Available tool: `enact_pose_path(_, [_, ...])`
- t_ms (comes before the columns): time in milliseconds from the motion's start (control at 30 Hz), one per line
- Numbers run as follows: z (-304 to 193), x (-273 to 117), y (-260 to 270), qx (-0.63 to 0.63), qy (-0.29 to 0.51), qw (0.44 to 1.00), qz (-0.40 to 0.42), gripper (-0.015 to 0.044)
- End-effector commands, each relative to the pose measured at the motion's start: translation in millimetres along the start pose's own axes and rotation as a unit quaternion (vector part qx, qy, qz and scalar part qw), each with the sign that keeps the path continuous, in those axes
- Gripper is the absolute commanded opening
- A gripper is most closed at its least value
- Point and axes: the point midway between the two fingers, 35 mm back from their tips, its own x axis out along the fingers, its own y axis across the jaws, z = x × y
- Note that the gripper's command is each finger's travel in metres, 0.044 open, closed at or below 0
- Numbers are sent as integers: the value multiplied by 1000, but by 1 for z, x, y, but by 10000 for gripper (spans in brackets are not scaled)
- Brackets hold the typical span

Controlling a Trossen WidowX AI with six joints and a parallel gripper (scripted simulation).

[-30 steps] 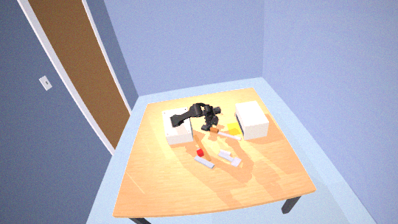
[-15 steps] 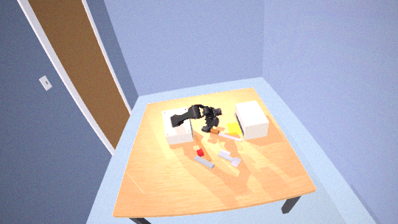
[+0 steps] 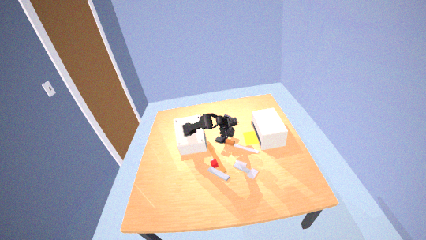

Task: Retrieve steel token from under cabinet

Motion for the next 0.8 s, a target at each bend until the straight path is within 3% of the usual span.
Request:
enact_pose_path(0, [2, -1, -5, 1, -2, 1000, 0, 0])
enact_pose_path(767, [11, -1, -27, 1, -2, 1000, 0, 0])
